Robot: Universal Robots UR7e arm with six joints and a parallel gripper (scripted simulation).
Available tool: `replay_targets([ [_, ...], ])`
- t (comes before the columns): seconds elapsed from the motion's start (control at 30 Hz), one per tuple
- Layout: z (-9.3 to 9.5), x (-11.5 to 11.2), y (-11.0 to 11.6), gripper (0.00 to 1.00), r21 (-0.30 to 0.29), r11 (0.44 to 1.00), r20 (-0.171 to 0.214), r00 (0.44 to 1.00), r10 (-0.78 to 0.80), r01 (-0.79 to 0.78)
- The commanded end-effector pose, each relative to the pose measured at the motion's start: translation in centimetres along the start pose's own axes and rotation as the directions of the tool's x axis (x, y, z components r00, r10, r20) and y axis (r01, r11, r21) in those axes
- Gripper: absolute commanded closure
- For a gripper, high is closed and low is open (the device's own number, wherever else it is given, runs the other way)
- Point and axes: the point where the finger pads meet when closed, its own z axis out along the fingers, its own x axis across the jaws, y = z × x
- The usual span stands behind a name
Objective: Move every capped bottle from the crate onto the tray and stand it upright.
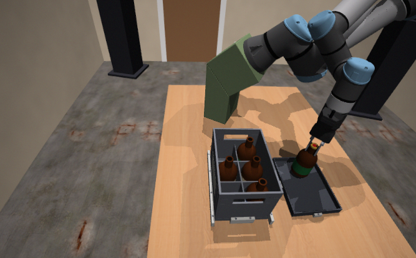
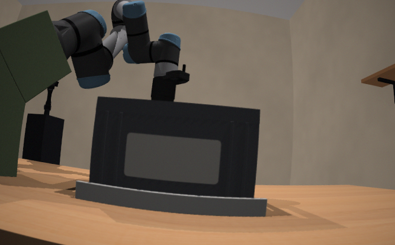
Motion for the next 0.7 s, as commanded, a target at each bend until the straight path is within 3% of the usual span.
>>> replay_targets([
  [0.0, 0.18, -0.03, -0.01, 1.0, 0.001, 1.0, 0.0, 1.0, 0.0, 0.0],
  [0.67, 0.81, -0.03, -0.01, 1.0, 0.001, 1.0, 0.0, 1.0, 0.0, 0.0],
])
